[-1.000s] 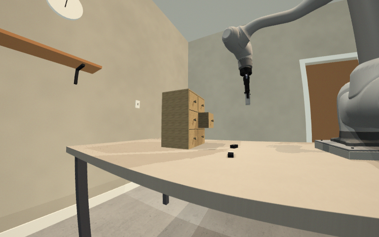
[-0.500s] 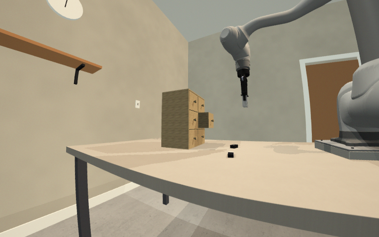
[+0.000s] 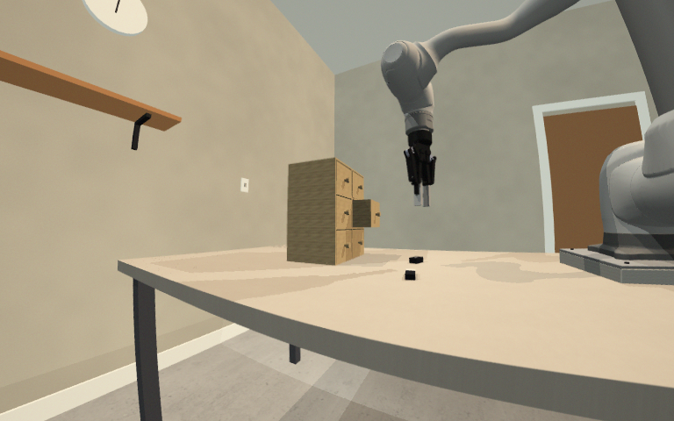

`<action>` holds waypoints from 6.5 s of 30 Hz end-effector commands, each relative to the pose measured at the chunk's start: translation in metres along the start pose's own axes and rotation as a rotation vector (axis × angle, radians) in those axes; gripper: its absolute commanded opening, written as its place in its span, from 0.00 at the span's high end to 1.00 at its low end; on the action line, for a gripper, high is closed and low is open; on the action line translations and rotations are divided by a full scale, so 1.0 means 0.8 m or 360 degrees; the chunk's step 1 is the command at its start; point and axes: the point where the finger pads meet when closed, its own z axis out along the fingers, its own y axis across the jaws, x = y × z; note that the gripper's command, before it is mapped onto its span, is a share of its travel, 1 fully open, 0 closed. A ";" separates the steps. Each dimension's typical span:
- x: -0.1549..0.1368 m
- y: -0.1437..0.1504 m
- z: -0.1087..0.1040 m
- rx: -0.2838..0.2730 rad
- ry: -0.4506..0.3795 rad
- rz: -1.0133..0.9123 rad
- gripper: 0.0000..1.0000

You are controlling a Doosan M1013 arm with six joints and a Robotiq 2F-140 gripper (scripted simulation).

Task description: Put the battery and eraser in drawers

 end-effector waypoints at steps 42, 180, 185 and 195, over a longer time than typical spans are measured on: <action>-0.107 -0.185 0.141 -0.0030 0.0039 0.1349 0.77; -0.107 -0.185 0.149 -0.0030 0.0039 0.1349 0.89; -0.107 -0.186 0.106 -0.0030 0.0039 0.1349 0.89; -0.106 -0.185 0.106 -0.0030 0.0039 0.1336 0.89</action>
